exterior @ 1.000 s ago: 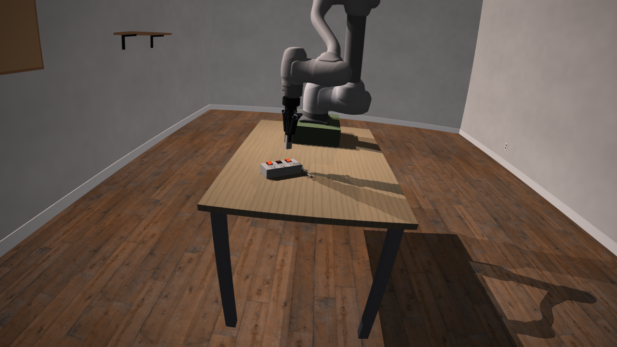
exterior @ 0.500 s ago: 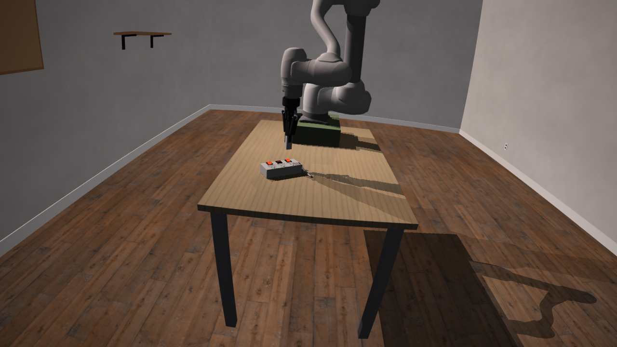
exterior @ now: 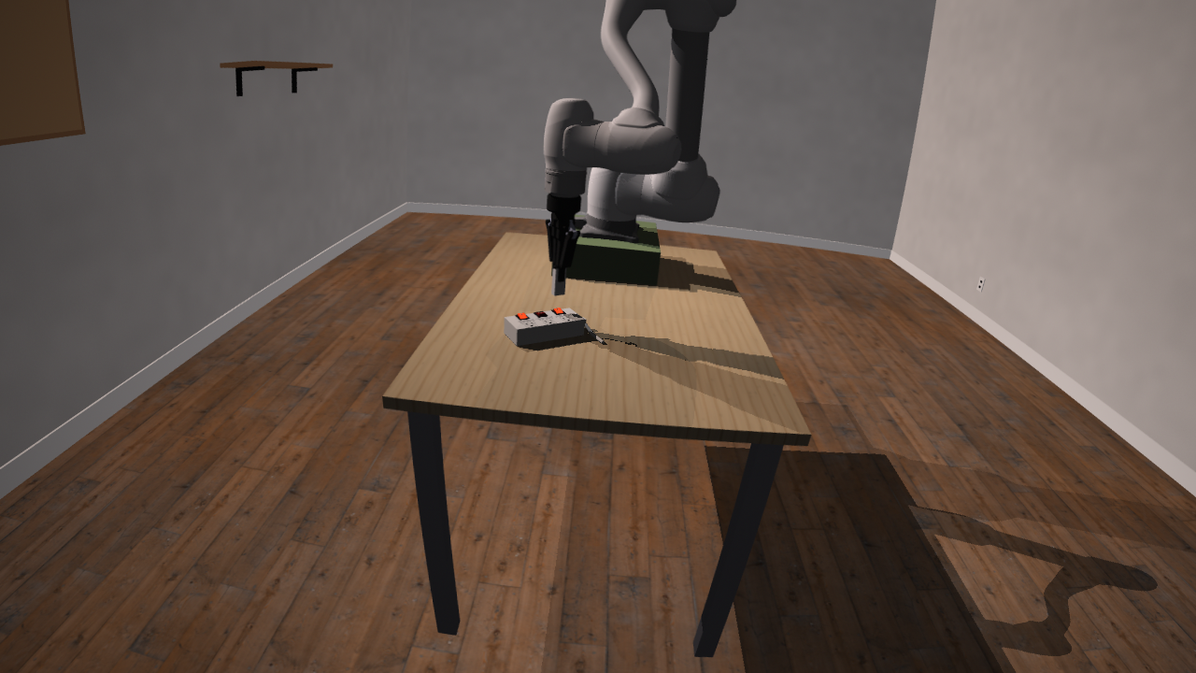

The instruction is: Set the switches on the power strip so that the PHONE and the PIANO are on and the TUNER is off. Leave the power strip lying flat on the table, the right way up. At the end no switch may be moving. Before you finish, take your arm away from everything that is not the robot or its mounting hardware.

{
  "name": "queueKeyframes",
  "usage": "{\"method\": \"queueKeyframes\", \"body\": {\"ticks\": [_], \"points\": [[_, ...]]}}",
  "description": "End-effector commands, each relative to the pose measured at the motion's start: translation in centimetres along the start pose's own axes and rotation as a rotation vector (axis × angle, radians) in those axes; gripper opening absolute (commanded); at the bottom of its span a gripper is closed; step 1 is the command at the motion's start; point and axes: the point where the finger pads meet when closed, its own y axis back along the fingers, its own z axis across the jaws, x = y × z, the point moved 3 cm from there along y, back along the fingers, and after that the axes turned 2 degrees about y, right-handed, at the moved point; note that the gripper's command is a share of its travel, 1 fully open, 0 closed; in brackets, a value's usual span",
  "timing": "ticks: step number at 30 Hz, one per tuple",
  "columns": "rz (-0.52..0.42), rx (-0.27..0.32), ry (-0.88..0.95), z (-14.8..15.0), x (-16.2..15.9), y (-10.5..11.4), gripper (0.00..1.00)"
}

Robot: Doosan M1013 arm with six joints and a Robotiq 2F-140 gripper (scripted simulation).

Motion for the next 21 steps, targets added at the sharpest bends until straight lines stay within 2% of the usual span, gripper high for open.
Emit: {"method": "queueKeyframes", "body": {"ticks": [1, 21], "points": [[0.000, 0.000, 0.000, 0.0, 0.0, -0.4, 0.00], [0.000, 0.000, 0.000, -0.1, 0.0, -2.6, 0.00]]}}
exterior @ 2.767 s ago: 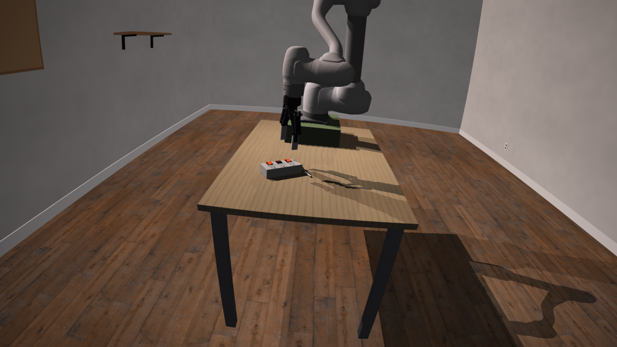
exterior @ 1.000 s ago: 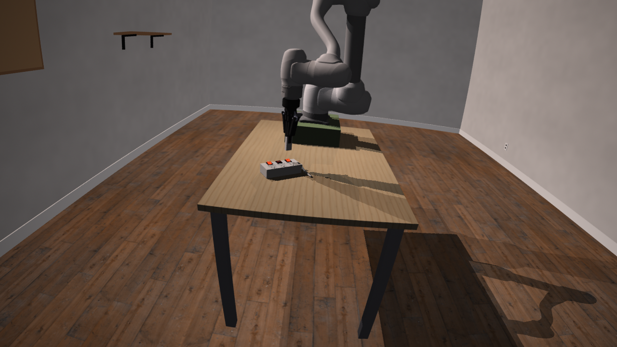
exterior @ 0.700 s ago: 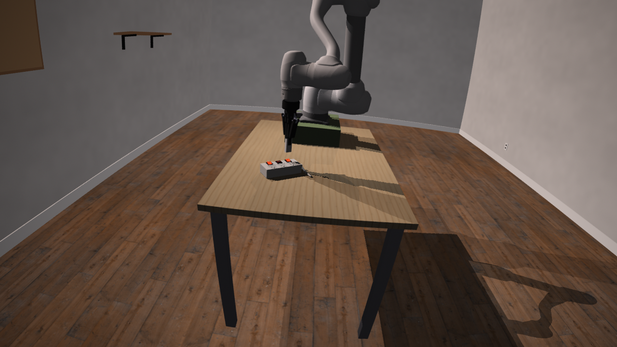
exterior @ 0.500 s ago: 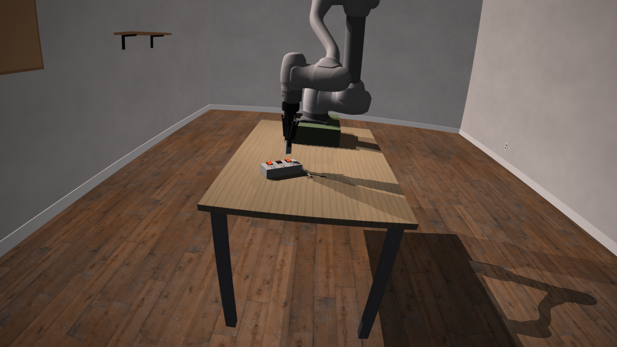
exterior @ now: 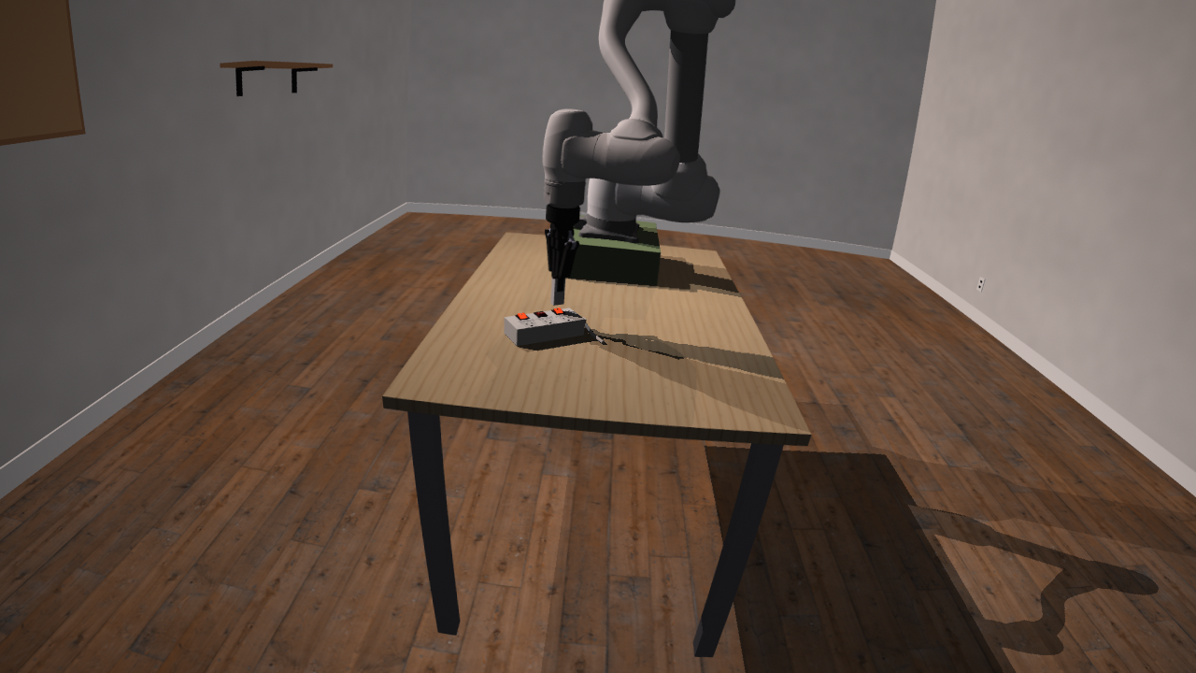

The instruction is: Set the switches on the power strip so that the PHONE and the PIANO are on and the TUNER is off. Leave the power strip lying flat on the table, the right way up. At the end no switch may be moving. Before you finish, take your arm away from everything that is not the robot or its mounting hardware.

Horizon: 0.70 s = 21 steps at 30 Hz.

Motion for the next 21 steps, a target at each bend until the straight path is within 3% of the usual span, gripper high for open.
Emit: {"method": "queueKeyframes", "body": {"ticks": [1, 21], "points": [[0.000, 0.000, 0.000, -0.01, 0.00, -0.28, 0.00], [0.000, 0.000, 0.000, -0.02, 0.00, -0.60, 0.00]]}}
